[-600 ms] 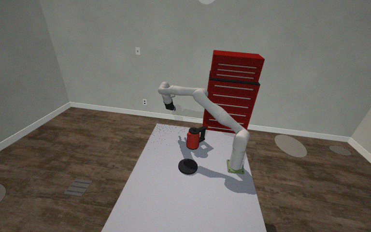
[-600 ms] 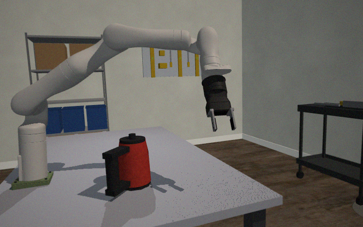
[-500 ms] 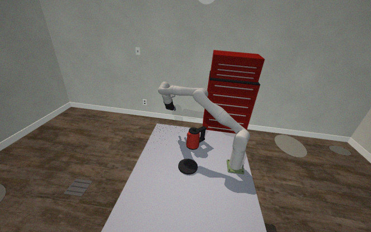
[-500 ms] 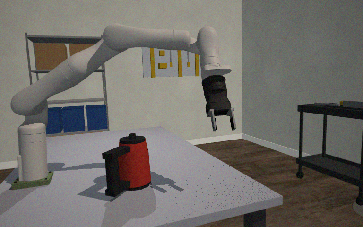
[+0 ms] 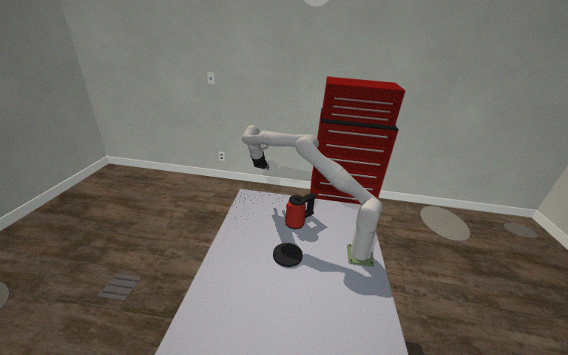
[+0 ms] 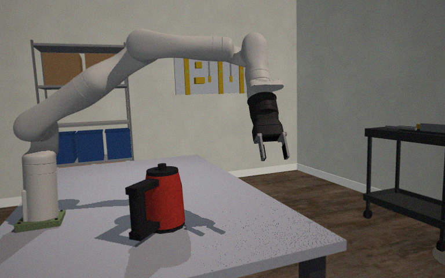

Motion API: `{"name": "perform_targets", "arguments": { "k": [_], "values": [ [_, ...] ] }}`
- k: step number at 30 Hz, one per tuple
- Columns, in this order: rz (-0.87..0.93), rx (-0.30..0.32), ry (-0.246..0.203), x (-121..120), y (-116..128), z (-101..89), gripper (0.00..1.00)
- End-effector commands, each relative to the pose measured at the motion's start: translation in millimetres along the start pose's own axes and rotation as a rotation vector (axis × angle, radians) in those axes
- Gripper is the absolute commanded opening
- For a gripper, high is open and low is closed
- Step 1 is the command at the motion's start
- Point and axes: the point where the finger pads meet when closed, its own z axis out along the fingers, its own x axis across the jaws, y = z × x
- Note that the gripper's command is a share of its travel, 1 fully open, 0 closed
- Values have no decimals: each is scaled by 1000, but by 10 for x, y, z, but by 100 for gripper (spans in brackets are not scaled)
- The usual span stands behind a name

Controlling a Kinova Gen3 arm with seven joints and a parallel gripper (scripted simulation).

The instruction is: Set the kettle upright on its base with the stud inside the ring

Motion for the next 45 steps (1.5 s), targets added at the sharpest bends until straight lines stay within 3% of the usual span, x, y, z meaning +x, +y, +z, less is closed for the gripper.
{"name": "perform_targets", "arguments": {
  "k": [1, 7, 27, 45],
  "values": [
    [2, 1, -3, -3, -13, -17, 100],
    [2, 1, -3, -4, -63, -101, 100],
    [2, 1, -3, -6, -435, -724, 100],
    [2, 1, -3, -6, -481, -801, 100]
  ]
}}
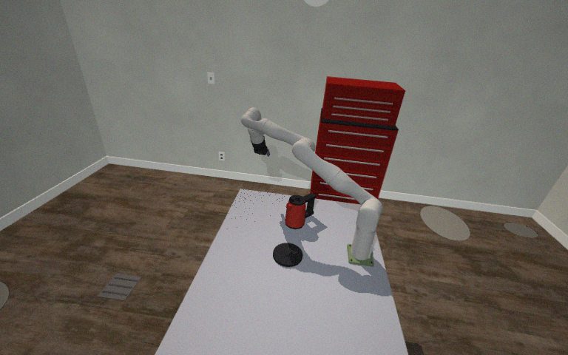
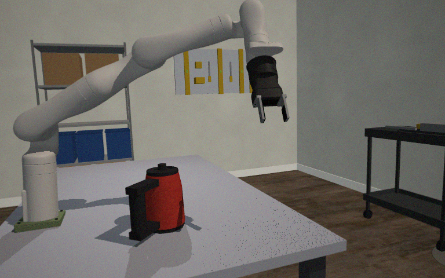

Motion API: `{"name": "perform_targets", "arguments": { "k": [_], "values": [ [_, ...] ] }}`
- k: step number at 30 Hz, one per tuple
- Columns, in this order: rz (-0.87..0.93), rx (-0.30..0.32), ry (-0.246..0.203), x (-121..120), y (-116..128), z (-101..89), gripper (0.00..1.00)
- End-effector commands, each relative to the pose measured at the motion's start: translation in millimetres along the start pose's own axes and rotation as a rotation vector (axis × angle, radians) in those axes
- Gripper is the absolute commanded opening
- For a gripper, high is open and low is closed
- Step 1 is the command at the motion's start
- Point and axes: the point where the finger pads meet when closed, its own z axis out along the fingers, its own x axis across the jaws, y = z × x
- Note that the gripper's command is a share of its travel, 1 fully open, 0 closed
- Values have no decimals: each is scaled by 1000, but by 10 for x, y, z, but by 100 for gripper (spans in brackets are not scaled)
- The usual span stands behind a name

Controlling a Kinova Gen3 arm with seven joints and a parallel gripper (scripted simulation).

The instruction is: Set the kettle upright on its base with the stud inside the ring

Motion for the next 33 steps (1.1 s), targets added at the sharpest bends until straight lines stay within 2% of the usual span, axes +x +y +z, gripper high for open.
{"name": "perform_targets", "arguments": {
  "k": [1, 33],
  "values": [
    [1, 1, -2, -3, -5, -8, 100],
    [-12, -6, 0, 11, -17, 11, 100]
  ]
}}
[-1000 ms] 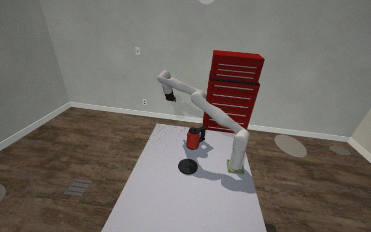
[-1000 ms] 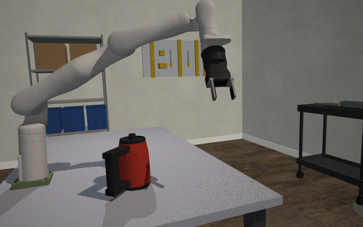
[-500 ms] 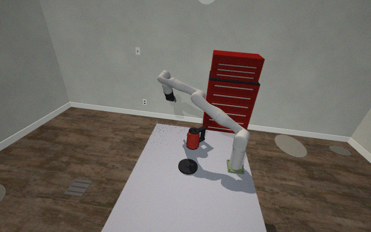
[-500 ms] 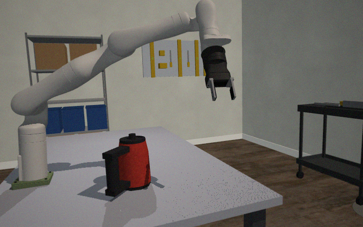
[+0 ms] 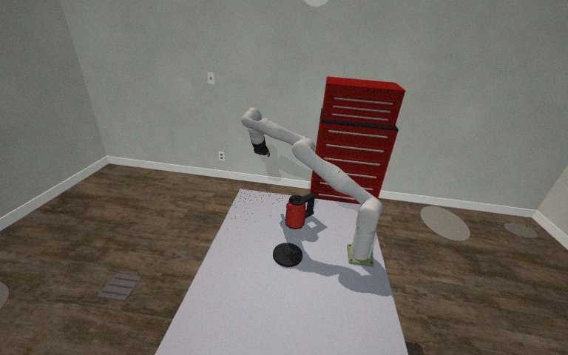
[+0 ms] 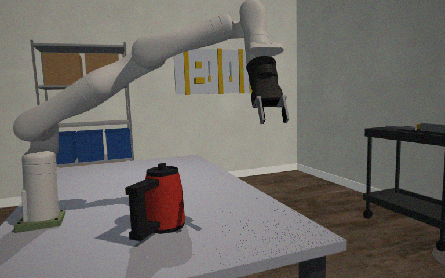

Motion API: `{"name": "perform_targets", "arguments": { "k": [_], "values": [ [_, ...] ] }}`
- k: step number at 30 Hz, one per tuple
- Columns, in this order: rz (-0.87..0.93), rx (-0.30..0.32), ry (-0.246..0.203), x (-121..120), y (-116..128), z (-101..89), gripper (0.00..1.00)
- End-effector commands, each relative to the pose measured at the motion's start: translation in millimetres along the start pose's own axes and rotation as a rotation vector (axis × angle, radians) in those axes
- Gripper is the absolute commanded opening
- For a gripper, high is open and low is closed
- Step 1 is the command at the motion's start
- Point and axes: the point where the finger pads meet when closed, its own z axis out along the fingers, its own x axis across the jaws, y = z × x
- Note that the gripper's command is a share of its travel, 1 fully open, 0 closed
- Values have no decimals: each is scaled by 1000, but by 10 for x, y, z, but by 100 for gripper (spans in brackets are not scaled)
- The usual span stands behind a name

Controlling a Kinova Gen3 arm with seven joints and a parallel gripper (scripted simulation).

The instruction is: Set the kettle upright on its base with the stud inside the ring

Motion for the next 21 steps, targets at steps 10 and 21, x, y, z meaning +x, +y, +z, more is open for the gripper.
{"name": "perform_targets", "arguments": {
  "k": [10, 21],
  "values": [
    [-10, -5, 0, 18, -29, 4, 100],
    [-34, -16, 3, 44, -48, 36, 100]
  ]
}}
